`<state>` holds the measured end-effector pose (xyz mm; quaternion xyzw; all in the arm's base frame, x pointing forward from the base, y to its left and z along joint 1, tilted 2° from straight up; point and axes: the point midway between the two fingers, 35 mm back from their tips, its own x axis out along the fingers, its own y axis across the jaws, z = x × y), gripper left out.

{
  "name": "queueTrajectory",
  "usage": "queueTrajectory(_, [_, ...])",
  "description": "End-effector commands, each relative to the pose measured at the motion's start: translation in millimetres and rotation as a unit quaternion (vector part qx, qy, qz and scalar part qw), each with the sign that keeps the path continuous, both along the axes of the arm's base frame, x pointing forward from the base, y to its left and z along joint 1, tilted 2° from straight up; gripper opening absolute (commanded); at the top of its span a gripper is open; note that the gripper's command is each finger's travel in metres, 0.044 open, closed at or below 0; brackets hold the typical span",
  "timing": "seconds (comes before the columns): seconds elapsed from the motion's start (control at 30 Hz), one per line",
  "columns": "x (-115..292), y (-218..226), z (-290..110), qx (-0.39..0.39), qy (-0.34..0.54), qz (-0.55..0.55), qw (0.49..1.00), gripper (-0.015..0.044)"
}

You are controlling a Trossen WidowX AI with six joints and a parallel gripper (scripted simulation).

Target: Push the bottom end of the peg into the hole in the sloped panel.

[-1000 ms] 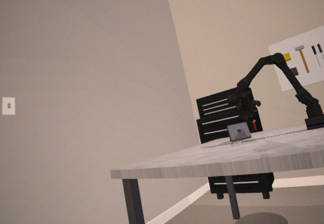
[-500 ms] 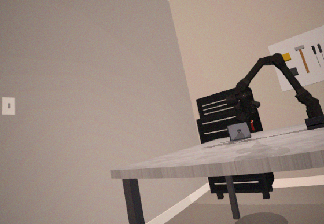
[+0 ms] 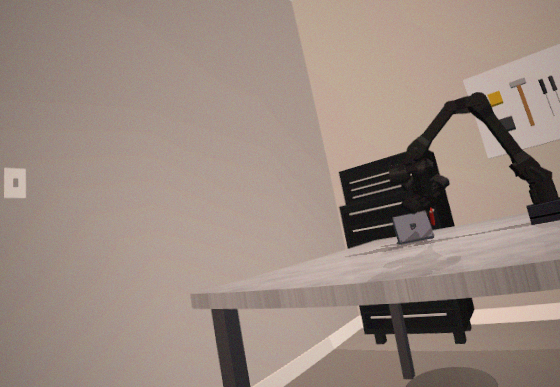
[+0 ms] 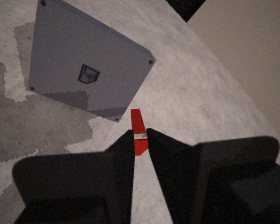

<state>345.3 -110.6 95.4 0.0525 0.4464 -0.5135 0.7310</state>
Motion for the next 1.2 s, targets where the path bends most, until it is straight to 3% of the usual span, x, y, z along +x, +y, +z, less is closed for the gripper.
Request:
queueTrajectory(0.0, [2.7,2.2,0.1,-0.008,-0.013,-0.008,1.000,0.0000])
queueTrajectory(1.17, [25.6,34.5,3.3,-0.063,-0.157,-0.064,0.983,0.0000])
